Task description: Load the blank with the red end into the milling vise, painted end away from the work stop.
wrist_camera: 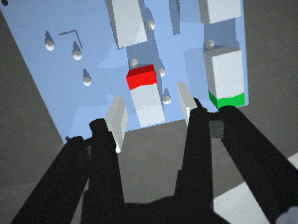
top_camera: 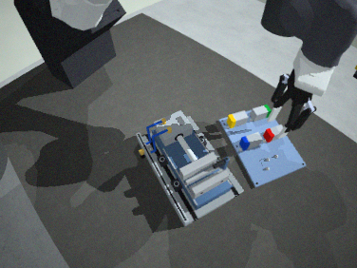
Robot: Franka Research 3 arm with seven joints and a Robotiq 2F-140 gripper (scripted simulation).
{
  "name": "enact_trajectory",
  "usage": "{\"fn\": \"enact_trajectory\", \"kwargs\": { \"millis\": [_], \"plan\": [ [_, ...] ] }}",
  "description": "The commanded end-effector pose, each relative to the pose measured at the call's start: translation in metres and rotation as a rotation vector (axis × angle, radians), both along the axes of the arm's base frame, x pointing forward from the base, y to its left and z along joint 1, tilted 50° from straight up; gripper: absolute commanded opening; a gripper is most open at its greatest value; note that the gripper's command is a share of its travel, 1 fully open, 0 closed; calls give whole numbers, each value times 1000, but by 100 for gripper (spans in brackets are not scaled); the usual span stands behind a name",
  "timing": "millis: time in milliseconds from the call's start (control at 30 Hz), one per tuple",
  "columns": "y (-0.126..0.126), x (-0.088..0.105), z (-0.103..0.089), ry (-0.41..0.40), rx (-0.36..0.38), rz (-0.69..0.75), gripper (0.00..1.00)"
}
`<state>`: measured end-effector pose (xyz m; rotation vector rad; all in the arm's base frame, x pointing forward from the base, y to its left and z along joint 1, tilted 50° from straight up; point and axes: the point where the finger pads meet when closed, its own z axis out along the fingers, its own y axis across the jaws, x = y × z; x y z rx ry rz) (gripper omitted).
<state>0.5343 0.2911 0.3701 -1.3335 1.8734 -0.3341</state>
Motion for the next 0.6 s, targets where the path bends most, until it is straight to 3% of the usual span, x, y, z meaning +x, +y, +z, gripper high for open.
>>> {"fn": "enact_trajectory", "kwargs": {
  "millis": [0, 567],
  "plan": [
    [3, 18, -9, -16, -7, 8, 39],
    [5, 25, -13, -16, -7, 8, 39]
  ]
}}
